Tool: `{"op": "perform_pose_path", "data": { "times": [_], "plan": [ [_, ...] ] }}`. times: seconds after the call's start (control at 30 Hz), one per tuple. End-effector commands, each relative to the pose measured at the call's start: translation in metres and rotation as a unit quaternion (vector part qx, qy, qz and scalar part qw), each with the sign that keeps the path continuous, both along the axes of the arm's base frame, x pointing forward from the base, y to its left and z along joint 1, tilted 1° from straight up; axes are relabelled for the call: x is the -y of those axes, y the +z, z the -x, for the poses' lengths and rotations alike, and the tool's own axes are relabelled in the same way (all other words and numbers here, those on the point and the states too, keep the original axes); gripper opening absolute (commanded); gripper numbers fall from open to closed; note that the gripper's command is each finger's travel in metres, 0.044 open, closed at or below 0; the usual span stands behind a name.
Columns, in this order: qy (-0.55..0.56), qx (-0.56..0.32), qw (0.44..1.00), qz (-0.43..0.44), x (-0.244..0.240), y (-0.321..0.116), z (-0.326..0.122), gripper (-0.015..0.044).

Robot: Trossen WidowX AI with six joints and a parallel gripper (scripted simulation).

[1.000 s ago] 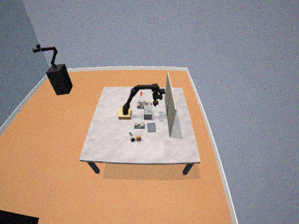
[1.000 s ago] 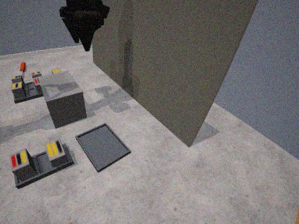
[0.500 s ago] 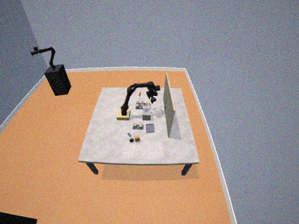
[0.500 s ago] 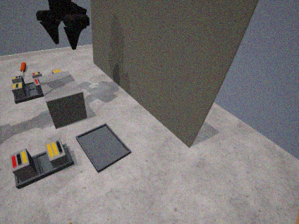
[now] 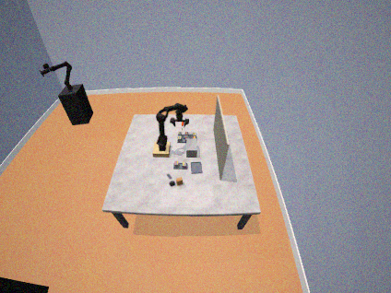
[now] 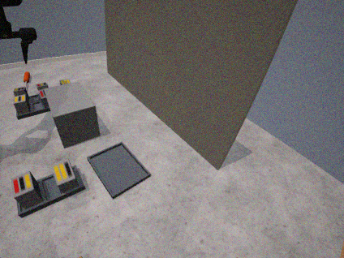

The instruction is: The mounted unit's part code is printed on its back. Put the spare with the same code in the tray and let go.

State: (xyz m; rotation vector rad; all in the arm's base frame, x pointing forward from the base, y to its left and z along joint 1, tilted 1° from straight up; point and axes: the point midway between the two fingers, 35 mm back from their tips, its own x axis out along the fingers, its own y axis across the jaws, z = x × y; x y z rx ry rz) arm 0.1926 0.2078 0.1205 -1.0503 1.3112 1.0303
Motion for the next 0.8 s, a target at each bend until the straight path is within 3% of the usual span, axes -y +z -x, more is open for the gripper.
{"op": "perform_pose_path", "data": {
  "times": [0.0,0.13,0.33,0.77],
  "plan": [
    [0.037,0.004,0.999,-0.003,-0.002,-0.004,0.010,0.0440],
    [0.037,0.004,0.999,-0.003,-0.002,-0.004,0.010,0.0440],
    [0.037,0.004,0.999,-0.003,-0.003,-0.041,0.003,0.0300],
    [0.037,0.004,0.999,-0.003,-0.004,-0.046,0.002,0.0300]
  ]
}}
